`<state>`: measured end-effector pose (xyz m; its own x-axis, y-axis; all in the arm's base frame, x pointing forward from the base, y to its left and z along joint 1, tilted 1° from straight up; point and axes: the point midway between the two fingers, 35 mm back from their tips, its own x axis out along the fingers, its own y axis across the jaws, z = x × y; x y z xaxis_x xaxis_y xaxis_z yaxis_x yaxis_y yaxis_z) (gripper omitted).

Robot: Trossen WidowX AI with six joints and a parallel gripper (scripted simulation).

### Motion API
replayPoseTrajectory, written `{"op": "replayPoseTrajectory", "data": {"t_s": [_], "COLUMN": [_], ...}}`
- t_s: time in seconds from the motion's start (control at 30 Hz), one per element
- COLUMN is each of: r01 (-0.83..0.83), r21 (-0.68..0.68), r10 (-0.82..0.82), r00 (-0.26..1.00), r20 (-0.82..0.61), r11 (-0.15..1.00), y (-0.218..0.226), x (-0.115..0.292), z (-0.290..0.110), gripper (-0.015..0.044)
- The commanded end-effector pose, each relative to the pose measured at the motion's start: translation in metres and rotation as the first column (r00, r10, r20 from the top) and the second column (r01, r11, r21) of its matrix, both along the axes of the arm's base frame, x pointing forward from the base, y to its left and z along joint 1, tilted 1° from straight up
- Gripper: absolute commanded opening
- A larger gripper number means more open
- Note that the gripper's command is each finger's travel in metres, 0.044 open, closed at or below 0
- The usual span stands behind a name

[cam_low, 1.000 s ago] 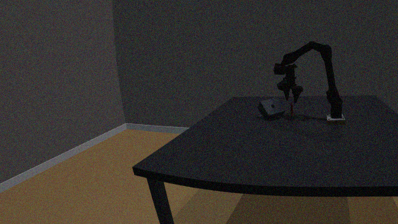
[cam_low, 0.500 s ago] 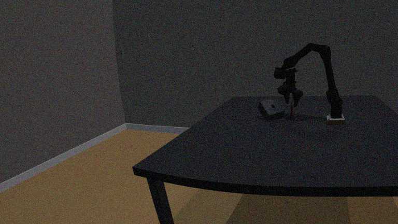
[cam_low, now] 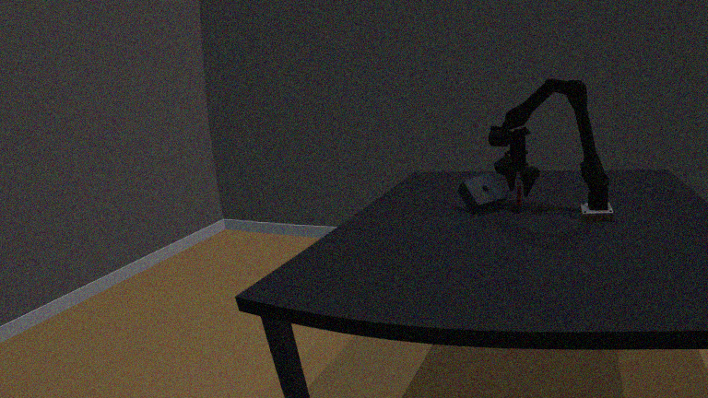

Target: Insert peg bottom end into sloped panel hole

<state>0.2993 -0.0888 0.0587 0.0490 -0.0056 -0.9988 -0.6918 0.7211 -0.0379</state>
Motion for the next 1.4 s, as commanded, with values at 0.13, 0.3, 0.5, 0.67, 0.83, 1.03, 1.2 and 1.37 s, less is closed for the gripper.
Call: {"op": "replayPoseTrajectory", "data": {"t_s": [0.13,0.3,0.5,0.67,0.83,1.03,1.2,1.37], "r01": [0.000,0.000,0.000,0.000,0.000,-0.001,-0.002,-0.004], "r21": [0.000,0.000,0.000,0.000,0.000,0.000,0.000,0.000], "r10": [0.000,0.000,0.000,0.000,0.000,0.001,0.002,0.004], "r00": [1.000,1.000,1.000,1.000,1.000,1.000,1.000,1.000], "r20": [-0.001,-0.001,-0.001,-0.001,-0.002,-0.004,-0.006,-0.008], "r11": [1.000,1.000,1.000,1.000,1.000,1.000,1.000,1.000], "y": [0.000,0.000,0.000,0.000,0.000,0.000,-0.001,-0.001], "x": [0.000,0.000,0.000,0.000,0.000,0.001,0.002,0.001], "z": [-0.001,-0.001,-0.001,-0.001,0.001,0.019,0.038,0.056], "gripper": [0.0361,0.0230,0.0072,0.0020,0.0000,0.0000,0.0000,0.0000]}}
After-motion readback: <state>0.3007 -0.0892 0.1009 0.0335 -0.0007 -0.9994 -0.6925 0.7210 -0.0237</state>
